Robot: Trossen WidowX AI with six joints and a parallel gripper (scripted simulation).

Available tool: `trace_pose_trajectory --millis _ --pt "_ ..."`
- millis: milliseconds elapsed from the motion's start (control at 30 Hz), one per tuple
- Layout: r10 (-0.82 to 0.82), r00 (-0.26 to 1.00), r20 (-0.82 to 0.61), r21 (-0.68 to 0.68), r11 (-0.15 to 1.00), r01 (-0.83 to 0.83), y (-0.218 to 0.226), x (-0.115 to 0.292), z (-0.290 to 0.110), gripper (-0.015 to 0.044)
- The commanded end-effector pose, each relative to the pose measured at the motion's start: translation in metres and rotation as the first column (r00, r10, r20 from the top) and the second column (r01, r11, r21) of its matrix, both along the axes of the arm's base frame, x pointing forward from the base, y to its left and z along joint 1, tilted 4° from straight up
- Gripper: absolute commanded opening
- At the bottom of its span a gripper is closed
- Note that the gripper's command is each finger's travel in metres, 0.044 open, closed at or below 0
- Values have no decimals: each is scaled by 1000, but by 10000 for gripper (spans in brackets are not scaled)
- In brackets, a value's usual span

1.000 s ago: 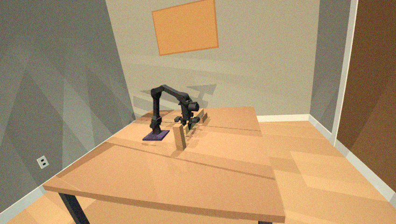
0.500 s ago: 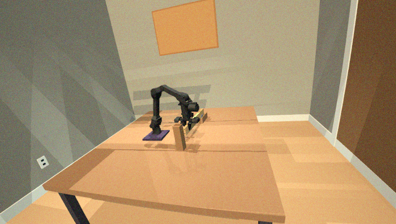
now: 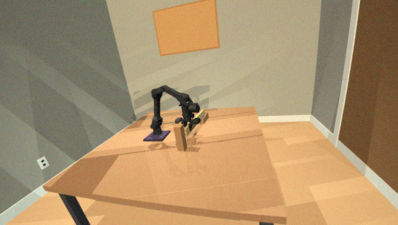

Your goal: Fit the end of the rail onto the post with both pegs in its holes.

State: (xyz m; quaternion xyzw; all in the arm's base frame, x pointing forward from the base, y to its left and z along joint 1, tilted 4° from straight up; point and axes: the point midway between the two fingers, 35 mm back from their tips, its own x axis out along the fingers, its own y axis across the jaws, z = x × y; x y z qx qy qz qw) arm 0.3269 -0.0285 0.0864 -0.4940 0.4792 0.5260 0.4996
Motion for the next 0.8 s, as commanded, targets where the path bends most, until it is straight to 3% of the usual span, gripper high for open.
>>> trace_pose_trajectory --millis 0,767 --pt "-1 1000 3 -6 1000 1 -3 0 -1 0" --pt "-1 1000 3 -7 1000 1 -10 -1 0 0"
